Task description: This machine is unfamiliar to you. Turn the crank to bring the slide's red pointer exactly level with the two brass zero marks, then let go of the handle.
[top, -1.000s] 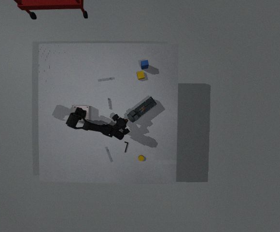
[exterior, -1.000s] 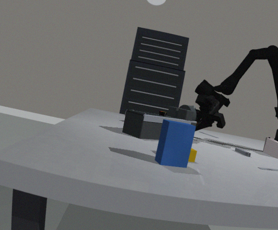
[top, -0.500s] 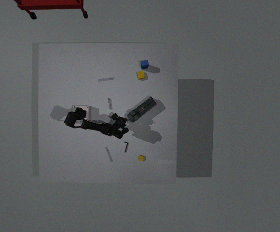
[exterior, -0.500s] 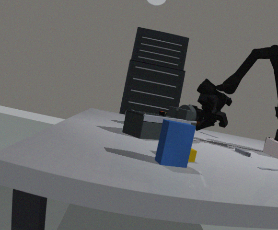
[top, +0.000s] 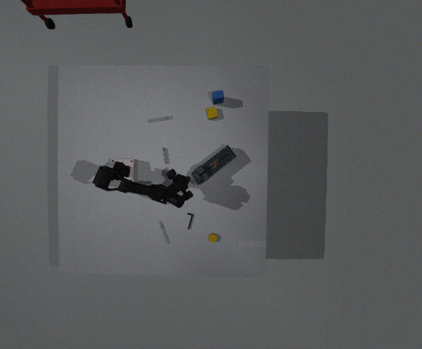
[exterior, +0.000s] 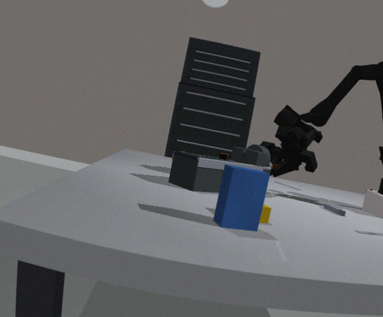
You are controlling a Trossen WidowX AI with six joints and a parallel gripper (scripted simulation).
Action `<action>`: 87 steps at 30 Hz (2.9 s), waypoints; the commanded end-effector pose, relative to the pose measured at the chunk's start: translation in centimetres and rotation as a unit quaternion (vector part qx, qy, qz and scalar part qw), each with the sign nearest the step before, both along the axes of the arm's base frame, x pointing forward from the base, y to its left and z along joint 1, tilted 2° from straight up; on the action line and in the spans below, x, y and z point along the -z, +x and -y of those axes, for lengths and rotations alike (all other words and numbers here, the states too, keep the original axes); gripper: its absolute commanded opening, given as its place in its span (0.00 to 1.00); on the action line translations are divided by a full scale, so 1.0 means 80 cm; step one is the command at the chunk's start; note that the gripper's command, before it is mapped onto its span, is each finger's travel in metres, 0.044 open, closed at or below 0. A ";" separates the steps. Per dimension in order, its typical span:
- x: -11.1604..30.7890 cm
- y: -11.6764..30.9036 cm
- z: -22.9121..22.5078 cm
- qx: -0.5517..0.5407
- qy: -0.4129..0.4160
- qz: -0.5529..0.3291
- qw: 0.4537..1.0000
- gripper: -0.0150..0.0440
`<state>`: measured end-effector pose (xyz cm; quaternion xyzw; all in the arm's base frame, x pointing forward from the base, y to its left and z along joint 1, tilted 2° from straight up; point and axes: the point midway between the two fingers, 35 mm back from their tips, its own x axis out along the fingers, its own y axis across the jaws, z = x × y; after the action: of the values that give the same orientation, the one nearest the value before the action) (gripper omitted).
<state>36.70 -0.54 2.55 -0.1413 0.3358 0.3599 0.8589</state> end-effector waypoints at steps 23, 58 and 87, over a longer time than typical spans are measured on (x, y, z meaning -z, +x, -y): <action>-0.034 -0.003 0.000 -0.001 0.004 0.001 1.000 0.25; -0.046 0.003 0.006 -0.001 0.004 0.002 1.000 0.25; -0.049 0.005 0.009 -0.001 0.004 0.002 1.000 0.25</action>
<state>36.82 -0.83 5.71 -0.1346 0.3429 0.3657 0.8547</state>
